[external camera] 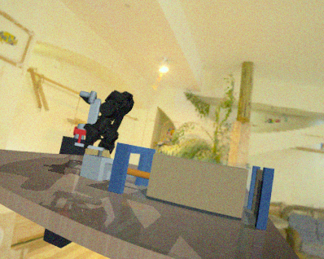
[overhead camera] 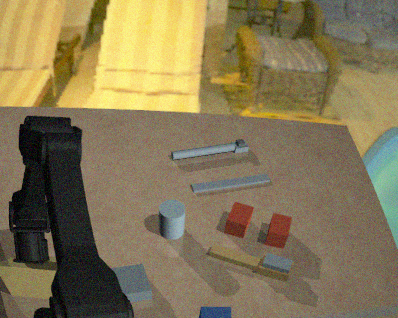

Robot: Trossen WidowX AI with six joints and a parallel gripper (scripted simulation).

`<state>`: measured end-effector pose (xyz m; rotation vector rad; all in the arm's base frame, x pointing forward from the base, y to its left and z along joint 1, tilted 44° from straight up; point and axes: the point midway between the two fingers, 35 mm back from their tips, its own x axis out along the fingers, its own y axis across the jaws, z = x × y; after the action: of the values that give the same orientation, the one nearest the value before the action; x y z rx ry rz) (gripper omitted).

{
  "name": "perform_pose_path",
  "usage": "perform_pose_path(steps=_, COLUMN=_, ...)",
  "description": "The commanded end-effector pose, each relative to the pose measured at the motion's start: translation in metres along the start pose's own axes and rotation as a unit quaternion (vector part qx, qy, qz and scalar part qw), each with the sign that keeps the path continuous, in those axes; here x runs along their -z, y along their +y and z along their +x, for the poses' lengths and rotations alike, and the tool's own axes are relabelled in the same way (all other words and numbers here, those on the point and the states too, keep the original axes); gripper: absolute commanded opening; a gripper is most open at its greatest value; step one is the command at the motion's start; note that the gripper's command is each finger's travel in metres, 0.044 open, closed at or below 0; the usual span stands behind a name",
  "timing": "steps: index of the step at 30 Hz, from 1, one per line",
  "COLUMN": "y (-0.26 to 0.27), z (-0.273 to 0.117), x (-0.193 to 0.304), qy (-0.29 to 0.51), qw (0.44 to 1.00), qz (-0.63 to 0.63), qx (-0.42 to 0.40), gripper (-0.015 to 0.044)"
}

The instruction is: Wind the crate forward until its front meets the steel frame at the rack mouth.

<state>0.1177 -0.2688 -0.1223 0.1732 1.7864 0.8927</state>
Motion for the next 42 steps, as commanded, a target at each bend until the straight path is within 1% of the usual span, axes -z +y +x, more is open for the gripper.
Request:
perform_pose_path(steps=1, y=-0.0002, z=0.0008, x=-0.0004, qy=0.000, qw=1.000, qz=0.002, qx=0.001, gripper=0.0000)
perform_pose_path(steps=42, y=-0.0003, z=0.0103, x=-0.0048, qy=0.000, qw=1.000, qz=0.002, qx=0.001, gripper=0.0000)
